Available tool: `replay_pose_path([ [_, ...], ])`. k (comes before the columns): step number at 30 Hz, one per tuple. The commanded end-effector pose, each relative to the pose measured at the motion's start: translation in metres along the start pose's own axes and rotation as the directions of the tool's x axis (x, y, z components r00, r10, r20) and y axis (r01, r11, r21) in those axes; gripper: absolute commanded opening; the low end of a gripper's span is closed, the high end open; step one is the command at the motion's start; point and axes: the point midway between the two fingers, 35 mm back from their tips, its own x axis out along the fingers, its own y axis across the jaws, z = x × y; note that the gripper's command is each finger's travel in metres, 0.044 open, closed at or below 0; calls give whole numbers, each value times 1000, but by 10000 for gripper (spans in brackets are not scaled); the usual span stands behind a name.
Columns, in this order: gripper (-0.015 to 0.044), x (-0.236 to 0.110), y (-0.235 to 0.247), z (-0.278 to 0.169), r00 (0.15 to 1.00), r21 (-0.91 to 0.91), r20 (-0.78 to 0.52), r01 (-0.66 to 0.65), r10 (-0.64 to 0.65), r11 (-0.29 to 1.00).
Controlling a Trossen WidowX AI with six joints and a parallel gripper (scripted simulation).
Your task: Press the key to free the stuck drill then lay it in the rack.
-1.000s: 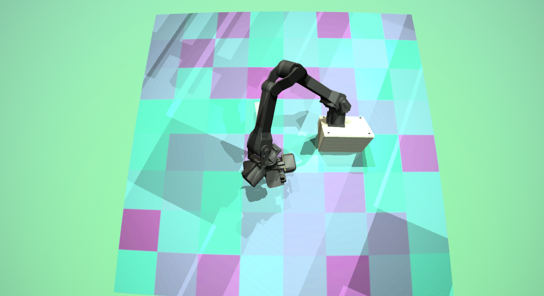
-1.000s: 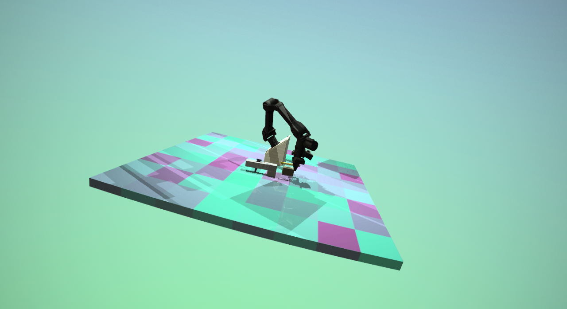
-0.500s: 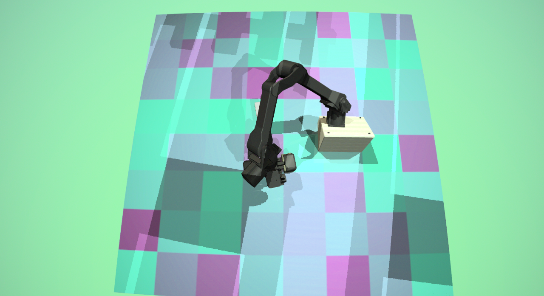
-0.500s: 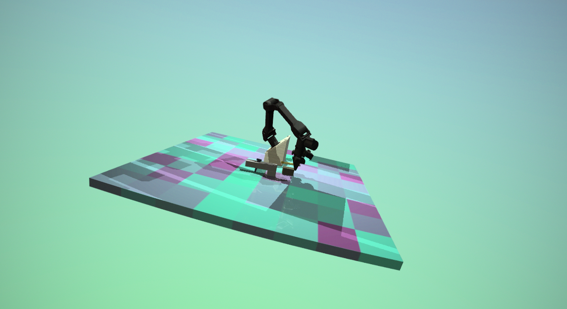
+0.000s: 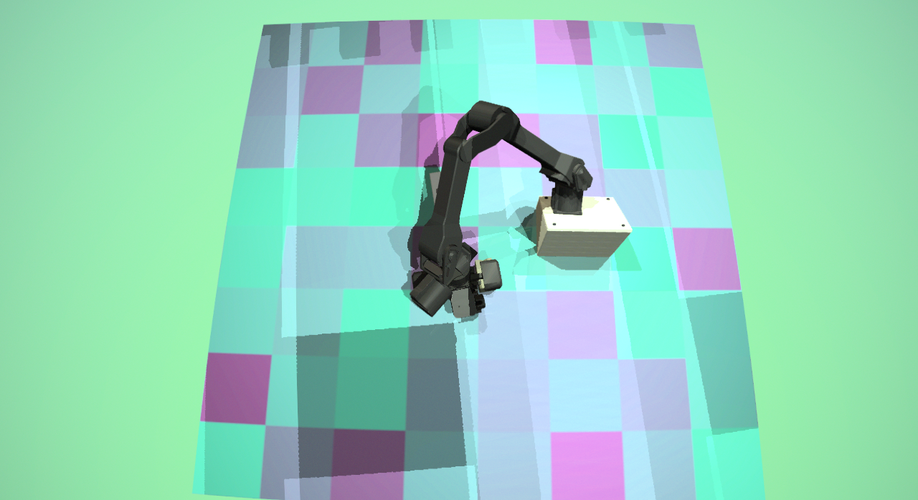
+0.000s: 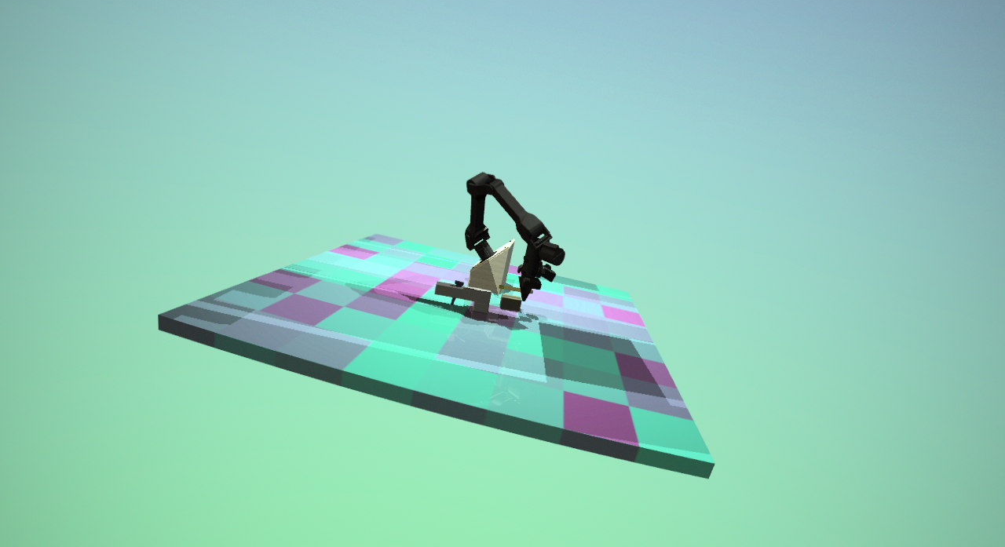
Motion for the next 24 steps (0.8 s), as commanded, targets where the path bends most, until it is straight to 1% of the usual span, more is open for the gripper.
replay_pose_path([
  [1,0,0,8,2,1000,0,4,1,-1,1000],
  [24,0,6,43,8,1000,-1,5,0,0,1000],
])
